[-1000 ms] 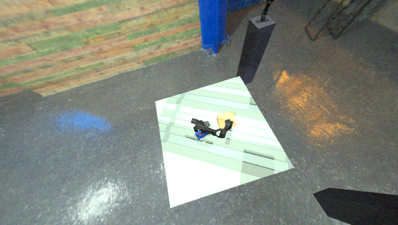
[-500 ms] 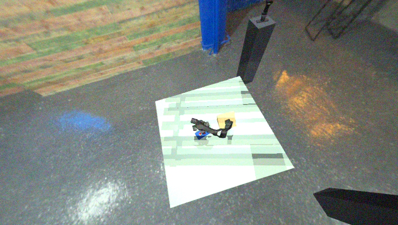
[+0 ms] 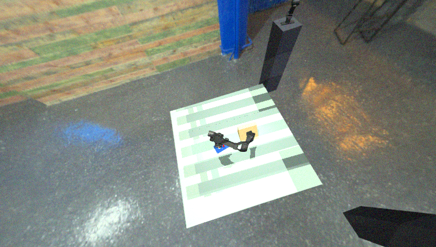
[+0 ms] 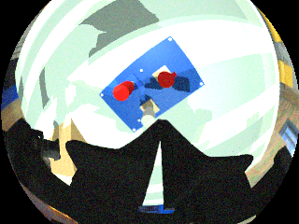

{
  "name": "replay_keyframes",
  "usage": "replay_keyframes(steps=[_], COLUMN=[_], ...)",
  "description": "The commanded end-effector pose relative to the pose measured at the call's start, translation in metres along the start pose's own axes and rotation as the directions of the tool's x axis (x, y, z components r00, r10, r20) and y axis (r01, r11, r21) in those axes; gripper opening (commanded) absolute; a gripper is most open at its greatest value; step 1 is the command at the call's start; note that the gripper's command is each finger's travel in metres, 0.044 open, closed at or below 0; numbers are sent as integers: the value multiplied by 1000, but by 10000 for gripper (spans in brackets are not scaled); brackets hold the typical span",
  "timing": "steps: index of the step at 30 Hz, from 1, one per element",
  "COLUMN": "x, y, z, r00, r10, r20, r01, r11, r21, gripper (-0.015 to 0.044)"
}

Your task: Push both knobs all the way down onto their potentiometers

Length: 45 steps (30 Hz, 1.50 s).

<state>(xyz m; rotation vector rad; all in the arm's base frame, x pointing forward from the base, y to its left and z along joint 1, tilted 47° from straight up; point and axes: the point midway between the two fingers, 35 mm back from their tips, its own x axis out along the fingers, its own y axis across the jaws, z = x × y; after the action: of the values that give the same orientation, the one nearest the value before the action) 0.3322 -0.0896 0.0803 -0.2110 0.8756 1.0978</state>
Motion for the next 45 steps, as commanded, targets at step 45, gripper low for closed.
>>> replay_keyframes(steps=[45], x=[6], y=[-4], z=[36], r00=[999], r10=[52], r20=[0], r01=[-17], r11=[325], r21=[945], gripper=[0])
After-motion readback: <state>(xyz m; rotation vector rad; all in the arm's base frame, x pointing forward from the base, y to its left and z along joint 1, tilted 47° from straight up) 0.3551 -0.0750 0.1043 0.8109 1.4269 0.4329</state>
